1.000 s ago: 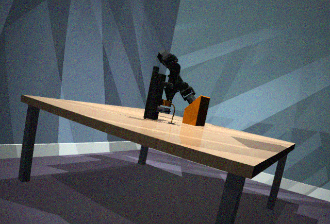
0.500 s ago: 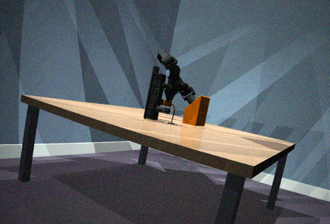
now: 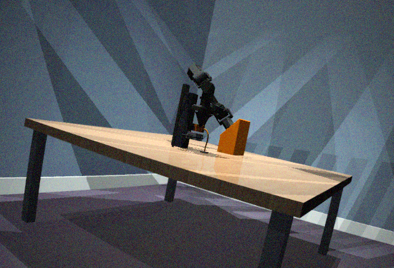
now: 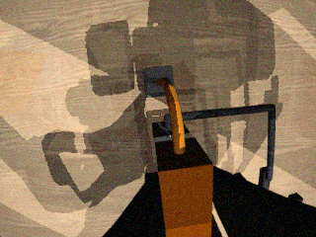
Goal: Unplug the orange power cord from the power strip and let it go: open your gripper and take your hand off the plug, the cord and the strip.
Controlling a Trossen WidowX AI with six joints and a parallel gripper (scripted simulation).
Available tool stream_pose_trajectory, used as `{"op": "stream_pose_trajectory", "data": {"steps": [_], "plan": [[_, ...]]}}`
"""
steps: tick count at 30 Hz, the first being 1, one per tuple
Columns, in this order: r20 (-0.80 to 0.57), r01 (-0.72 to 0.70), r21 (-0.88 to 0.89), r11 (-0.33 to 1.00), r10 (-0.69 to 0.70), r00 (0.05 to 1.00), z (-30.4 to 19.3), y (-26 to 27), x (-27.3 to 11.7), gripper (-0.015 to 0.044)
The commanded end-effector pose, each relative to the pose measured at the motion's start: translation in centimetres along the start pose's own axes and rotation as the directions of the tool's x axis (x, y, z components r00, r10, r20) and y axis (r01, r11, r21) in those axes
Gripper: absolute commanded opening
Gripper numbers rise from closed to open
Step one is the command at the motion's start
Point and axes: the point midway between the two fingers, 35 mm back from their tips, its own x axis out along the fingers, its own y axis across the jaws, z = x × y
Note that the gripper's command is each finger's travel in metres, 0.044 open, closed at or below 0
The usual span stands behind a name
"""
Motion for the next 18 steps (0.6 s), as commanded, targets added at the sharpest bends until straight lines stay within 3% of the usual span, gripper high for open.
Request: {"op": "stream_pose_trajectory", "data": {"steps": [1, 18], "plan": [[0.007, 0.006, 0.003, 1.000, -0.006, 1.000, 0.8, -0.2, -0.1, 0.0000], [0.009, 0.005, -0.001, 1.000, -0.005, 1.000, 3.6, -0.3, -0.4, 0.0000]]}}
